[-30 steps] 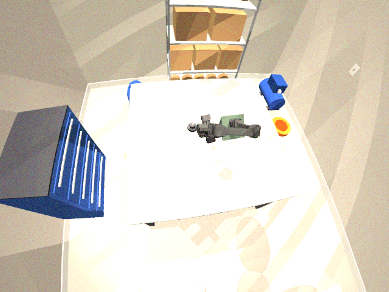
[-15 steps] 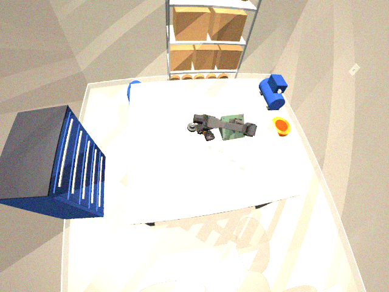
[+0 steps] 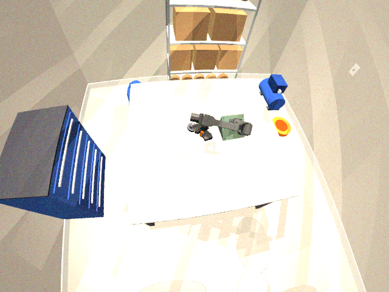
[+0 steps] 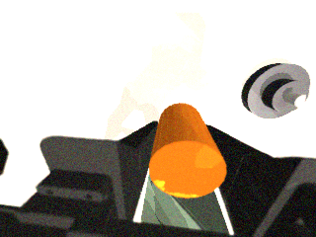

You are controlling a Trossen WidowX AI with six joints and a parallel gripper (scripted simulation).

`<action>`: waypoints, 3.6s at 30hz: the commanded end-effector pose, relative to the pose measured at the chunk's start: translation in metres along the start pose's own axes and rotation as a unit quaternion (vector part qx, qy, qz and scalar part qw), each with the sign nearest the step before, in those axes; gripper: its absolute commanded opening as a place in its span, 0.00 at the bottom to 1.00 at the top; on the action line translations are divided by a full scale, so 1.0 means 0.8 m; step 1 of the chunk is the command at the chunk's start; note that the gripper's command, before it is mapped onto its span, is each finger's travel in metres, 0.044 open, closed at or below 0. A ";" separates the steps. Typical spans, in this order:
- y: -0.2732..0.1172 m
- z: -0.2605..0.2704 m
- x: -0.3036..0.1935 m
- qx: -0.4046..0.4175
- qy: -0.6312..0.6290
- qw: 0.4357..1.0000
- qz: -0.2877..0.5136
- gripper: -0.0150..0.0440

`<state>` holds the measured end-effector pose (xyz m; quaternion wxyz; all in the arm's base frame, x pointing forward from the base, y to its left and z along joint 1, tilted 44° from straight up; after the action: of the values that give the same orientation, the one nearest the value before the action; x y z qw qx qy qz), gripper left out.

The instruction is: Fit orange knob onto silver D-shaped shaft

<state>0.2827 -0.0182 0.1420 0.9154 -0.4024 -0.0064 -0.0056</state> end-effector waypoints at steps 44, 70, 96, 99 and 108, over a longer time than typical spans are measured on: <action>0.141 -0.004 0.011 0.014 -0.002 1.000 0.005 0.66; 0.053 -0.009 0.012 0.015 0.000 1.000 0.005 1.00; 0.103 -0.008 0.014 0.014 0.000 1.000 0.005 1.00; 0.109 -0.008 0.014 0.015 0.000 1.000 0.005 1.00; 0.127 -0.007 0.013 0.015 0.000 1.000 0.005 1.00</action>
<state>0.2960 0.0418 0.0688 0.9204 -0.3908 -0.0086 -0.0028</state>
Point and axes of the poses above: the point midway between the two fingers, 35 mm back from their tips, its own y axis out along the fingers, its own z axis across the jaws, x = y × z, the point moved 6 cm from there along -y, back along the fingers, and after that the axes turned 8 degrees about y, right-handed, at the moved point
